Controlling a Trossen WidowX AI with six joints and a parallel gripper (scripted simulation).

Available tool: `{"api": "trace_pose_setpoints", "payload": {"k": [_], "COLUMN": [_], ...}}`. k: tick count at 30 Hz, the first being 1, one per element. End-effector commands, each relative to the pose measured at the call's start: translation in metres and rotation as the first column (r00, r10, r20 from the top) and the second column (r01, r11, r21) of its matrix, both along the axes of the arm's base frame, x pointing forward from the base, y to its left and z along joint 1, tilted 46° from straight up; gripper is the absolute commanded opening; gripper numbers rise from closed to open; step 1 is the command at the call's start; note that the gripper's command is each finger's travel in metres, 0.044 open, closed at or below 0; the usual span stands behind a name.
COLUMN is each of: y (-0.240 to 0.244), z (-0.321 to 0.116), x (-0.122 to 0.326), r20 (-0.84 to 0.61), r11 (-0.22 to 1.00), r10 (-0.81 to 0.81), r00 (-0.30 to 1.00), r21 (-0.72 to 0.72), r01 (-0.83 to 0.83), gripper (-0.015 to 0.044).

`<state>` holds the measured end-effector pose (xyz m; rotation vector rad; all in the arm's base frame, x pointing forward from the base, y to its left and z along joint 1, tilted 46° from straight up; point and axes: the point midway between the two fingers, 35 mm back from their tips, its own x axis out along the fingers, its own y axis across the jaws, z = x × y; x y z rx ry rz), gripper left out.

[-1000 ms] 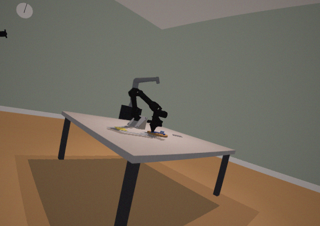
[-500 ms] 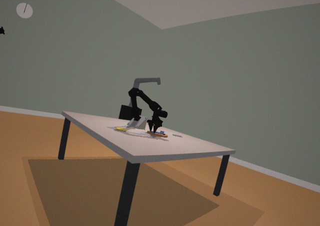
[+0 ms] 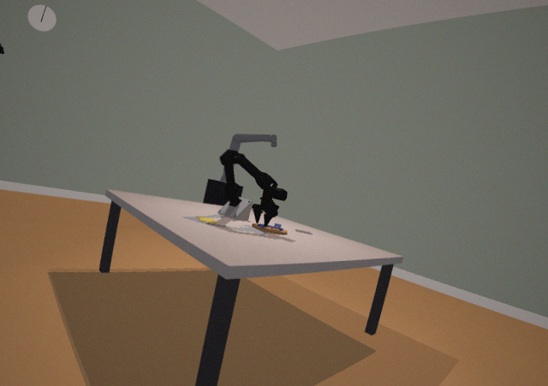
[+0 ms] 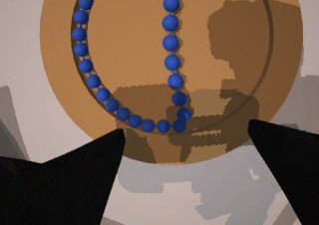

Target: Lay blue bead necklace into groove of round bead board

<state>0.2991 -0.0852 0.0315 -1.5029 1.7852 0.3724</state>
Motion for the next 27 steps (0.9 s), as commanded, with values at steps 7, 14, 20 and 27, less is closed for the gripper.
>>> {"api": "trace_pose_setpoints", "payload": {"k": [7,14,20,27], "y": [0.000,0.000,0.026,0.025], "z": [0.001,0.001,0.013,0.010], "x": [0.000,0.000,0.003,0.003], "r20": [0.001,0.001,0.008,0.009], "r11": [1.000,1.000,1.000,1.000], "r10": [-0.002,-0.002,-0.009,-0.010], "r00": [1.000,1.000,1.000,1.000], "r21": [-0.003,-0.003,-0.001,-0.001], "r01": [0.002,0.002,0.009,0.010], "gripper": [0.0440,0.0440,0.0282,0.0120]}}
